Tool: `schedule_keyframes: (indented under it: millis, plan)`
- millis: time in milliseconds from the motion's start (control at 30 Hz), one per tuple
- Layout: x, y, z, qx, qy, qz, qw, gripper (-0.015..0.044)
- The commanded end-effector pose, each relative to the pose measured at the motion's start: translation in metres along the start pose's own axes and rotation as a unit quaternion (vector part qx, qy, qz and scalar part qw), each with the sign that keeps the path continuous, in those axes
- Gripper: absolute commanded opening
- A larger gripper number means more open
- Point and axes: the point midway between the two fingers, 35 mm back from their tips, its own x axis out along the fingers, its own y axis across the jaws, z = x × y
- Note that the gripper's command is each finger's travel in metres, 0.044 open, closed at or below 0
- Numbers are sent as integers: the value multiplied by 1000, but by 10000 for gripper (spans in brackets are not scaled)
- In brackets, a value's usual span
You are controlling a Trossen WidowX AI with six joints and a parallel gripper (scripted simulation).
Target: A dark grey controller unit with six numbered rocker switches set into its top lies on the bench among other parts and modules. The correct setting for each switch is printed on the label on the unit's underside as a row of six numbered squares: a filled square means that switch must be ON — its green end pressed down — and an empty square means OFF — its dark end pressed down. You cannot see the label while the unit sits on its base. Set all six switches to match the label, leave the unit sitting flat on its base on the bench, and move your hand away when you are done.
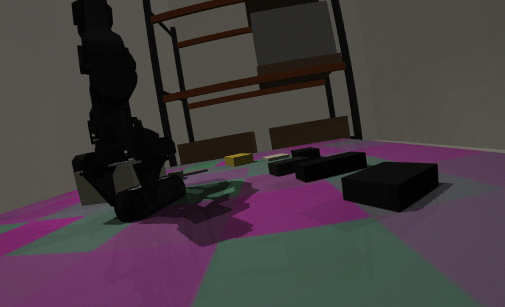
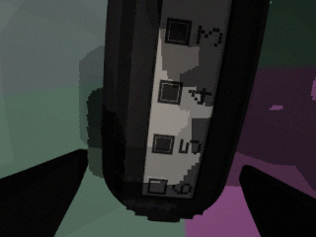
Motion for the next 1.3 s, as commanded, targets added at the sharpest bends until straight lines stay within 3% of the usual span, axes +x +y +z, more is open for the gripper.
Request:
schedule_keyframes:
  millis: [0,100,1267]
  plan:
    - [2,1,0,-3,2,2,1000,387]
    - [2,1,0,-3,2,2,1000,327]
    - [-11,1,4,-3,2,1,1000,336]
